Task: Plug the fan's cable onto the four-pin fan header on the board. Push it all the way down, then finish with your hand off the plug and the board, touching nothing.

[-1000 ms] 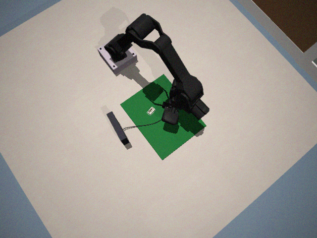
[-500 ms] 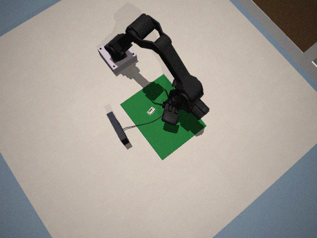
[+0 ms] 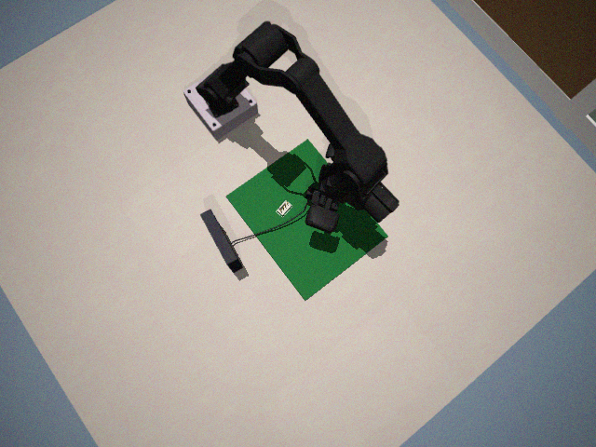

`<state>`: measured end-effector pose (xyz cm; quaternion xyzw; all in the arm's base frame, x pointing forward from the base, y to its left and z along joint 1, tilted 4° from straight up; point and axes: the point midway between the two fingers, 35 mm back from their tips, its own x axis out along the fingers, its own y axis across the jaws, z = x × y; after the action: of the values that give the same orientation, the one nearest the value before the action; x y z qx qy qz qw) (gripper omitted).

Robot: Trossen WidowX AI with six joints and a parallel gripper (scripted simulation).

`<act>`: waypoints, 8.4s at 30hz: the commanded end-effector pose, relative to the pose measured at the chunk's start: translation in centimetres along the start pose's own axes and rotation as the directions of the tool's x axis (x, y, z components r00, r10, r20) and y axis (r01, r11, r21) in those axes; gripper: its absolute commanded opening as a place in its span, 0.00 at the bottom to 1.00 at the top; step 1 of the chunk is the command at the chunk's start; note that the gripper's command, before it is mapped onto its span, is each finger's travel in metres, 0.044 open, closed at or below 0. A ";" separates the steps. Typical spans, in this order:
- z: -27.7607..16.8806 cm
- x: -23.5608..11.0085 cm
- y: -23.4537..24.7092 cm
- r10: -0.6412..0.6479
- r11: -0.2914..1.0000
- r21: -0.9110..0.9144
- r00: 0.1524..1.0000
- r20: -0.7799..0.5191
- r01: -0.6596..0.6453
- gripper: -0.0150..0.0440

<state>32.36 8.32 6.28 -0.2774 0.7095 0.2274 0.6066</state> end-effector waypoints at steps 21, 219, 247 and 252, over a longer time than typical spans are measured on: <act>-1.9 -6.7 0.0 -0.009 1.000 0.029 1.000 0.011 0.008 0.25; 0.5 -3.9 0.2 -0.980 -0.008 0.973 0.193 0.038 -0.230 0.25; 1.2 -1.5 0.7 -0.980 -0.008 0.973 0.194 0.038 -0.230 0.25; 1.3 -1.0 0.7 -0.980 -0.008 0.973 0.194 0.038 -0.230 0.25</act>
<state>32.93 9.85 7.39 0.0675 0.0719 -0.4045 0.9092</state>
